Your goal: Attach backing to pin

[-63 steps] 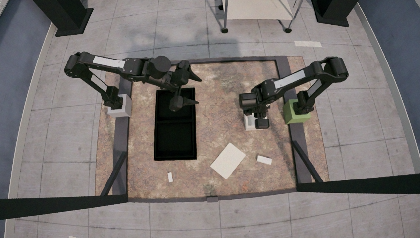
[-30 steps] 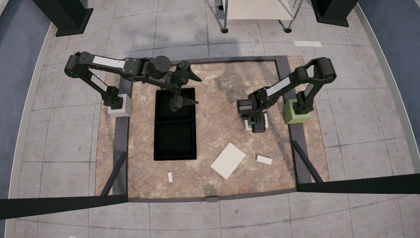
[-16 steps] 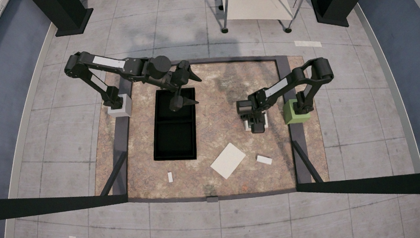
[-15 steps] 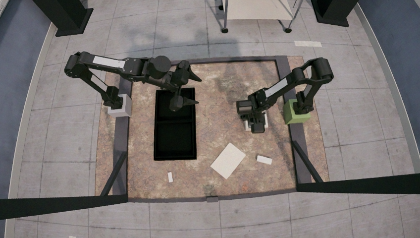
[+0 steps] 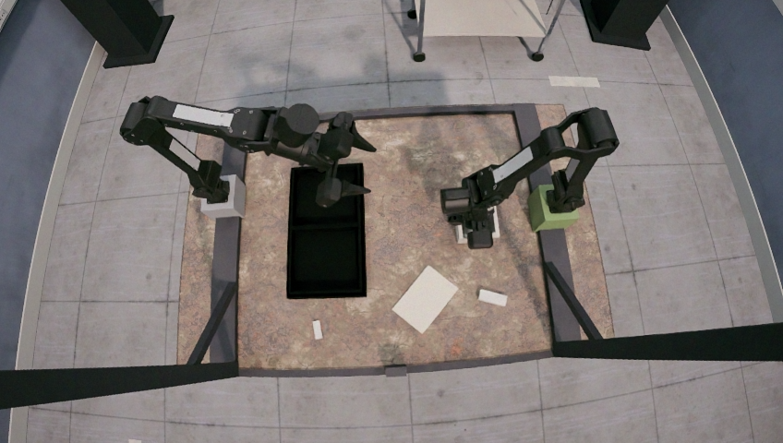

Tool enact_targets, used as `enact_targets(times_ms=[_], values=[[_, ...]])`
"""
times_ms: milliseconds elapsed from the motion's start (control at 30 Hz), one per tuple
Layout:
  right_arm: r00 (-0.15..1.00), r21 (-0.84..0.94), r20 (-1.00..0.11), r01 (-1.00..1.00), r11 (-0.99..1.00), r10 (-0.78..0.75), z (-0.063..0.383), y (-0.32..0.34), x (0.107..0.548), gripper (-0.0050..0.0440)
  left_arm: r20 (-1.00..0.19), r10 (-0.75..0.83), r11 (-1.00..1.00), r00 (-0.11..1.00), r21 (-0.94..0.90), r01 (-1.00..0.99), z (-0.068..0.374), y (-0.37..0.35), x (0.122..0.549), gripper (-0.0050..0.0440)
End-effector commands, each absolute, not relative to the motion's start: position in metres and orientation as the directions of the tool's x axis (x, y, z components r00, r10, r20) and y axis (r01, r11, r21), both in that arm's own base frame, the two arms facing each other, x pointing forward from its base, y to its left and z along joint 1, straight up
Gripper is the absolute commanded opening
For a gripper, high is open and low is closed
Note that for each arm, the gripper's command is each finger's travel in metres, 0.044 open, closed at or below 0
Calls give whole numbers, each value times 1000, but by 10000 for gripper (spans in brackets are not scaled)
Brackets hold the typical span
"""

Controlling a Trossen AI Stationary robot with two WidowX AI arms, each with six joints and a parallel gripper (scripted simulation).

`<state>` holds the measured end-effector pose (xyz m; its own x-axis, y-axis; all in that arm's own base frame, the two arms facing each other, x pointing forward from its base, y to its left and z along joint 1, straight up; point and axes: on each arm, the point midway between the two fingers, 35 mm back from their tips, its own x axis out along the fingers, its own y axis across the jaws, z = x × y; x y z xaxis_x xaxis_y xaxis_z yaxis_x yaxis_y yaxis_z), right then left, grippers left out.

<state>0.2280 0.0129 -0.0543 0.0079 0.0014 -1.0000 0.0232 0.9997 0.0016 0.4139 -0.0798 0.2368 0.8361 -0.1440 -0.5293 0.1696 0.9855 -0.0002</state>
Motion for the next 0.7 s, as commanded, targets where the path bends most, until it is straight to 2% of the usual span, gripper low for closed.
enact_targets(times_ms=[0,433,467,533,567,667], values=[[9,-1,-1000,21,1000,-1,-57,12,227,-50,-509,-145,986,849,-1,168,246,-80,414,440],[26,2,-1000,23,1000,1,-54,13,232,-50,-509,-145,986,849,-1,168,246,-80,414,440],[26,2,-1000,23,1000,1,-54,13,232,24,-509,-145,986,849,-1,168,246,-80,414,440],[26,2,-1000,23,1000,1,-54,13,232,72,-509,-145,986,849,-1,168,246,-80,414,440],[26,2,-1000,23,1000,1,-54,13,232,90,-509,-145,986,849,-1,168,246,-80,414,440],[26,2,-1000,23,1000,1,-54,13,232,90,-509,-145,986,849,-1,168,246,-80,414,440]])
